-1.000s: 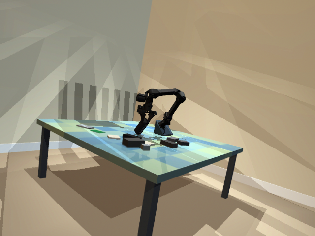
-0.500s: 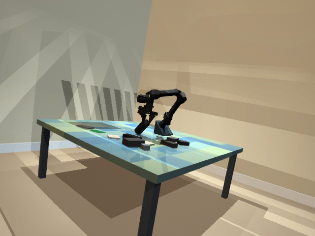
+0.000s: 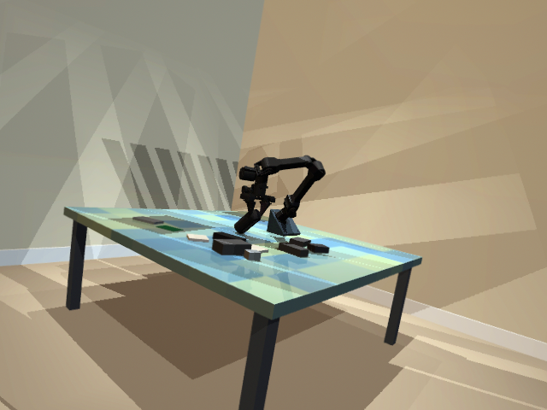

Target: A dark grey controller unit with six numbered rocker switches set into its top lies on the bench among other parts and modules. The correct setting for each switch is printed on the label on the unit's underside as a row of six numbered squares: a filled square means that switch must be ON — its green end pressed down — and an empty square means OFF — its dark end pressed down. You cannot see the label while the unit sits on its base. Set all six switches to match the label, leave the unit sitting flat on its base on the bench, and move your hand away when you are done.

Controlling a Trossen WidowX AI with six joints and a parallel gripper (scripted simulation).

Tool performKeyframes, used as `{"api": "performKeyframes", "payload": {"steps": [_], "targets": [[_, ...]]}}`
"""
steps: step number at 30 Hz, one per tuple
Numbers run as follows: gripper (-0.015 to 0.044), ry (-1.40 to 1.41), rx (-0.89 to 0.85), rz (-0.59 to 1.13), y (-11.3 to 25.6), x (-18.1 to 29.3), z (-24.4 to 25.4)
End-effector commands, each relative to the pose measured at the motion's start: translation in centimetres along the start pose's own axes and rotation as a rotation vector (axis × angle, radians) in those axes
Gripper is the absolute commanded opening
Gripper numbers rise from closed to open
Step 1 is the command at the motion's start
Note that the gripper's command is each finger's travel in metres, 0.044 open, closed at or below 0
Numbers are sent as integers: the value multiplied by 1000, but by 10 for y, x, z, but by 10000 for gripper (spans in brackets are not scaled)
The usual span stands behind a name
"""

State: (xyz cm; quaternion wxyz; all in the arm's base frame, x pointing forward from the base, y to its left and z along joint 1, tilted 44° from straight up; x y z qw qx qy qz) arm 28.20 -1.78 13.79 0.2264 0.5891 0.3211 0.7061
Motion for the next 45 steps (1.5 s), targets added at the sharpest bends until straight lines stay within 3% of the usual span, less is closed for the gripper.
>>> {"api": "performKeyframes", "payload": {"steps": [1,45], "targets": [[338,-8,11,-3,-4,1,-1],[338,-8,11,-1,-27,26,3]]}}
Point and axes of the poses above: the point midway between the two fingers, 35 mm back from their tips, its own y axis back along the fingers, its own z axis across the jaws, x = y × z, the point moved 8 cm from there along y, back along the fingers, and after that the axes turned 9 degrees about y, right-handed, at the moved point
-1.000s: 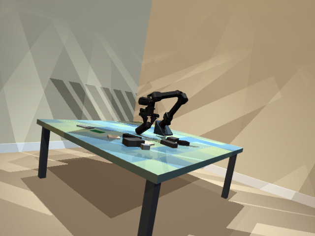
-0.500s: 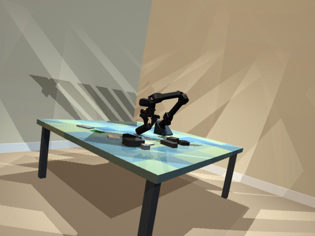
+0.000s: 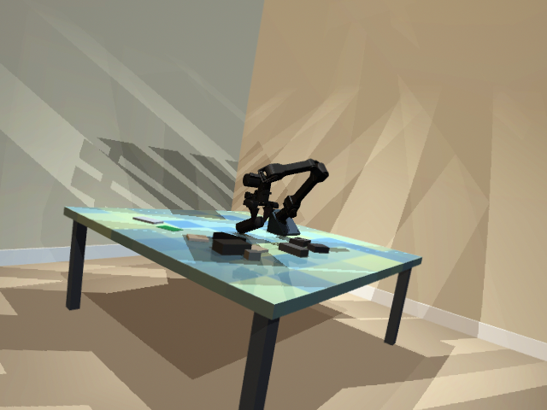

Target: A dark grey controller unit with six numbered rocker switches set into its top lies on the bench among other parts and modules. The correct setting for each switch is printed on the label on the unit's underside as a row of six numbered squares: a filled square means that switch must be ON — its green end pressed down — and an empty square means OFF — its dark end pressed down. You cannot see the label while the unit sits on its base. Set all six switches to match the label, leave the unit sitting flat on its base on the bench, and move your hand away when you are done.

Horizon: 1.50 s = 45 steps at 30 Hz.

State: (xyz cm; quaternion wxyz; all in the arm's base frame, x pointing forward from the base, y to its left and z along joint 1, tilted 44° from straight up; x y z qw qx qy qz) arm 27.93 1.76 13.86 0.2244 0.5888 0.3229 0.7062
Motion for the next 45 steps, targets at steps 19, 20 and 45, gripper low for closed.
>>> {"api": "performKeyframes", "payload": {"steps": [19,20,45], "targets": [[338,-11,6,-1,-15,9,0],[338,-11,6,-1,-15,10,0],[338,-10,5,1,-32,19,1]]}}
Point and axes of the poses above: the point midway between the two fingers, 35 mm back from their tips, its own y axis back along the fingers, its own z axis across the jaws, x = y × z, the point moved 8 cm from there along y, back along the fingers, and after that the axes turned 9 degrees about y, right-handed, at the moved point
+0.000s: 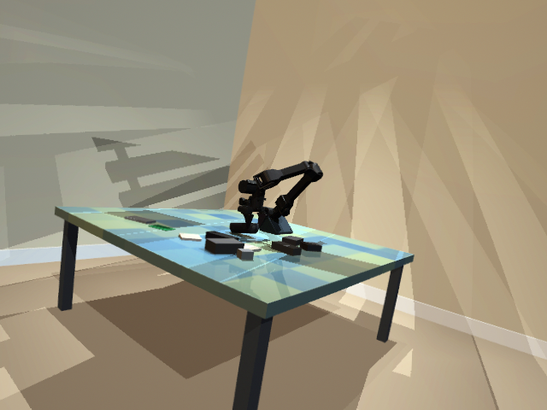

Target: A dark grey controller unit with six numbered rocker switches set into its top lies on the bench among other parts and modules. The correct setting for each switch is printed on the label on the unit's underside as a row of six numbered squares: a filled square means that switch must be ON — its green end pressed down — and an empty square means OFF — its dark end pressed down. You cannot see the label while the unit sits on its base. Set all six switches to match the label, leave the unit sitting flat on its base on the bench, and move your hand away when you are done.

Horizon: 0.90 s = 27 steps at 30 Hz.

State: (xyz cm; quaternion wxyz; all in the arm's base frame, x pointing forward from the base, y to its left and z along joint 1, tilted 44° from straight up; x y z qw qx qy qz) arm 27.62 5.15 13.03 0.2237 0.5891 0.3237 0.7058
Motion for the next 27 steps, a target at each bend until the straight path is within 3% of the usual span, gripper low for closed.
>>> {"api": "performKeyframes", "payload": {"steps": [1,27], "targets": [[338,-11,3,1,-4,1,-1],[338,-10,3,2,-21,3,-1]]}}
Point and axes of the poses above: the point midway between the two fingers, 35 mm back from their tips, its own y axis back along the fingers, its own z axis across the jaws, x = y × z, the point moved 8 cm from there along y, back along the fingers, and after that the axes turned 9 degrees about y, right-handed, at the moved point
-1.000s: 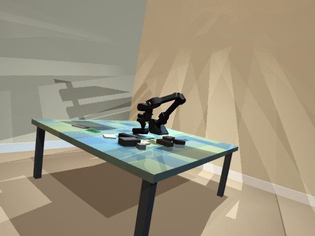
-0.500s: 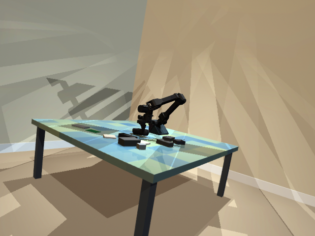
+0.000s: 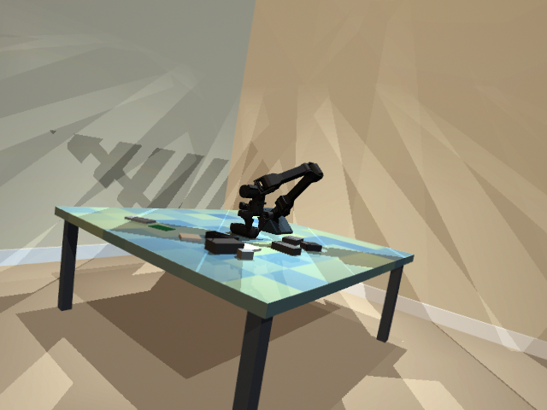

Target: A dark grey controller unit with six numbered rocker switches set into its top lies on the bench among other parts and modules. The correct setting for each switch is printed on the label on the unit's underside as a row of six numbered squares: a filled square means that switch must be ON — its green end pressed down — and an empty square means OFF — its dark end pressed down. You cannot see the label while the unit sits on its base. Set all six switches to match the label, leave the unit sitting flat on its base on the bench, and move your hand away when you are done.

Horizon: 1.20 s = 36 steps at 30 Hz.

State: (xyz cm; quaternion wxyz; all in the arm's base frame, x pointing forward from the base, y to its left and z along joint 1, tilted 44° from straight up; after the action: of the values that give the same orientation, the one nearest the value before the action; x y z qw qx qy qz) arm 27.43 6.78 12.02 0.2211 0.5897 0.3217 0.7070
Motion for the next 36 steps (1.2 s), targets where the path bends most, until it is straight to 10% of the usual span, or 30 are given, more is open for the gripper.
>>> {"api": "performKeyframes", "payload": {"steps": [1,9,13,36], "targets": [[338,-11,3,-5,-2,-2,-1],[337,0,0,-1,0,0,0],[440,-1,0,0,-1,0,0],[440,0,0,2,40,-59,-12]]}}
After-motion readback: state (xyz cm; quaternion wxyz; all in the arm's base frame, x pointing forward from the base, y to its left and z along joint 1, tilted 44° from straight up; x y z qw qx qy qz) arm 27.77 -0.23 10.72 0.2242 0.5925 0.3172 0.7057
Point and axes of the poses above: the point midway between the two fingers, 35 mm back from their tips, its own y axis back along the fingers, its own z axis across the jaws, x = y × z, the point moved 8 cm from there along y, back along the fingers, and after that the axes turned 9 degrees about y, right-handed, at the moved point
